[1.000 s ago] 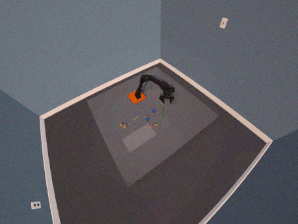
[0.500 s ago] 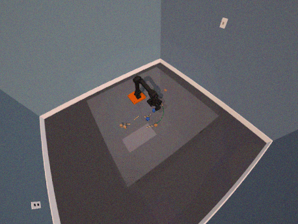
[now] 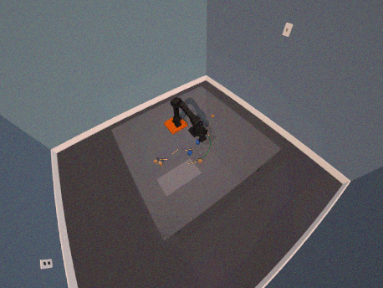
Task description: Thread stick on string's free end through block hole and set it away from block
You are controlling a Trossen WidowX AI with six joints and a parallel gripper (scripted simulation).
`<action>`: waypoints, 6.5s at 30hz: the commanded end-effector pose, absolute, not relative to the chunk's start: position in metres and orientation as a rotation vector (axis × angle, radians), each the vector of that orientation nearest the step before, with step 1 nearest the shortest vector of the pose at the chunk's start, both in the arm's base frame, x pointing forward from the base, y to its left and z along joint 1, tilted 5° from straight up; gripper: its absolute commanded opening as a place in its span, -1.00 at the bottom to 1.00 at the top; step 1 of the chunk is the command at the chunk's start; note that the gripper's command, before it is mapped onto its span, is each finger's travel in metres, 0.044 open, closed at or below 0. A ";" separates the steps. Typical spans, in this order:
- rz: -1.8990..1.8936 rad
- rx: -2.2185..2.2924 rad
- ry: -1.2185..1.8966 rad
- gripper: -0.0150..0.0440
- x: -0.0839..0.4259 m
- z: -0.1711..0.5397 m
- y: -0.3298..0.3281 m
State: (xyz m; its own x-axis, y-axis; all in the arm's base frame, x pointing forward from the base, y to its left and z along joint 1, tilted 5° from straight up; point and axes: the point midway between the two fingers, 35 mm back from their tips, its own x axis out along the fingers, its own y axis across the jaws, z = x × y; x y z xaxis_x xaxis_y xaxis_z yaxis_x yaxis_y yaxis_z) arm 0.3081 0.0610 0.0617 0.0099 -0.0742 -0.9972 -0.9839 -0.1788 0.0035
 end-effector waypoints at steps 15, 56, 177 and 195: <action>1.302 -1.399 1.172 -0.02 0.308 0.062 0.061; 1.302 -1.399 1.172 -0.29 0.308 0.062 0.061; 2.029 -2.064 0.433 -0.49 0.298 0.006 0.203; 2.029 -2.063 0.433 -0.49 0.298 0.030 0.205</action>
